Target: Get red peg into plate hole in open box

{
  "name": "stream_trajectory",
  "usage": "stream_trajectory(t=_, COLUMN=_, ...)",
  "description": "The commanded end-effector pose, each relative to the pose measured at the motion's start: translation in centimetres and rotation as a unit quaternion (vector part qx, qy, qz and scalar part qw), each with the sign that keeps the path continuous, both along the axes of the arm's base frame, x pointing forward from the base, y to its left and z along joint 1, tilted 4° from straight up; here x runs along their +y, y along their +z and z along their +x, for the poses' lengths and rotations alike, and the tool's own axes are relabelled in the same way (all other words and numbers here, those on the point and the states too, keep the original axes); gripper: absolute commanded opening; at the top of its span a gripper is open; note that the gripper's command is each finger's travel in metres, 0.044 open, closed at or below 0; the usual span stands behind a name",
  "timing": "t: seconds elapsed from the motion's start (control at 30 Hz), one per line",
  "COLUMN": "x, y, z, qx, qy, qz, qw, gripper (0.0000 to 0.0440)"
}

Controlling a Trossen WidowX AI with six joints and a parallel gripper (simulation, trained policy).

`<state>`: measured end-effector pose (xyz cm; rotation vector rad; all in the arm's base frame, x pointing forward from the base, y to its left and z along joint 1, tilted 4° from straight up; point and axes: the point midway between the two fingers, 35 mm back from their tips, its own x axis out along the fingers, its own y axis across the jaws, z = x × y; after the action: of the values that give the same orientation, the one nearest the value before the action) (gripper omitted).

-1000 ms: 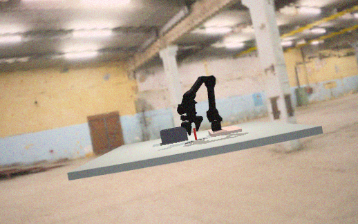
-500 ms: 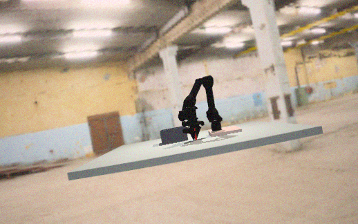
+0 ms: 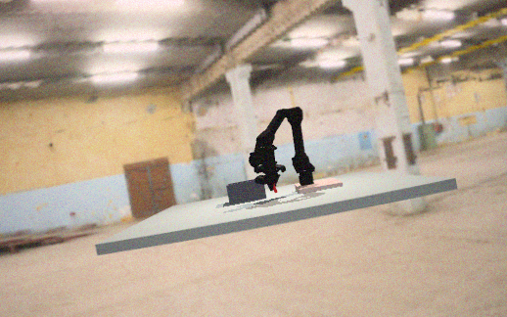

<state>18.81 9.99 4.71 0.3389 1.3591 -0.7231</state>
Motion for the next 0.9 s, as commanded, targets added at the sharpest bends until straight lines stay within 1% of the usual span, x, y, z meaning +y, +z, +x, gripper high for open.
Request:
stream_trajectory(t=0.0, x=-0.5, y=1.8, z=0.7, qx=-0.017, qy=0.000, qz=-0.007, qw=1.000, gripper=0.0000)
stream_trajectory(t=0.33, x=-2.5, y=6.3, z=2.9, qx=-0.062, qy=-0.038, qz=-0.023, qw=0.997, gripper=0.0000)
stream_trajectory(t=0.6, x=-5.1, y=8.0, z=5.2, qx=-0.093, qy=-0.085, qz=-0.033, qw=0.991, gripper=0.0000)
stream_trajectory(t=0.87, x=-8.1, y=8.8, z=7.4, qx=-0.112, qy=-0.123, qz=-0.041, qw=0.985, gripper=0.0000)
